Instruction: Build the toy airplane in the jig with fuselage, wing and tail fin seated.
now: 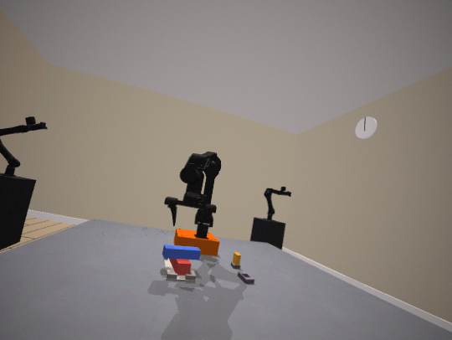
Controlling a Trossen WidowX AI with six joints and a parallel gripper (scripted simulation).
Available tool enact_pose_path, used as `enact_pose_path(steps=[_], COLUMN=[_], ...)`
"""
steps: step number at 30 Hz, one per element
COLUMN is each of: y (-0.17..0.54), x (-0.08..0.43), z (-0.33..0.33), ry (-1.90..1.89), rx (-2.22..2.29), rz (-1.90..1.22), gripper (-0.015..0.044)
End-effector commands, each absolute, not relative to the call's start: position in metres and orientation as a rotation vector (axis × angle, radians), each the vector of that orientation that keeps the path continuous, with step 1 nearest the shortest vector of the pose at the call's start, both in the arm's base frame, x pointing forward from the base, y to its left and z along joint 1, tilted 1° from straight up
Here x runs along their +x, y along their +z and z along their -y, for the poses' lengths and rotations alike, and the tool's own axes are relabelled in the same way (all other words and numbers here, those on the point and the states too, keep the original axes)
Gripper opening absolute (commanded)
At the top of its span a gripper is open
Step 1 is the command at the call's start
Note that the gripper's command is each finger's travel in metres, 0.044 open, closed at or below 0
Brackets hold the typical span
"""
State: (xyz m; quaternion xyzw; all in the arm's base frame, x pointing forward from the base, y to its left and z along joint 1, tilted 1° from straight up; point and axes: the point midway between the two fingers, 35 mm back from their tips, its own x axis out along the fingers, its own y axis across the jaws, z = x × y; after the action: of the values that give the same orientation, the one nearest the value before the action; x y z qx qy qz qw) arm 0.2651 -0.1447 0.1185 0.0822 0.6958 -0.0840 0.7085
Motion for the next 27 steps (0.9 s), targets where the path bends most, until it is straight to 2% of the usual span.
enact_pose_path(steps=[1,8,17,27], y=[0.119,0.119,0.117,0.112], x=[0.265,0.267,0.271,0.215], z=[0.145,0.136,0.011,-0.104], ry=[-0.071,-0.071,-0.063,-0.055], rx=[0.061,0.062,0.07,0.078], rz=[-1.556,-1.556,-1.555,-1.561], gripper=[0.044,0.044,0.044,0.044])
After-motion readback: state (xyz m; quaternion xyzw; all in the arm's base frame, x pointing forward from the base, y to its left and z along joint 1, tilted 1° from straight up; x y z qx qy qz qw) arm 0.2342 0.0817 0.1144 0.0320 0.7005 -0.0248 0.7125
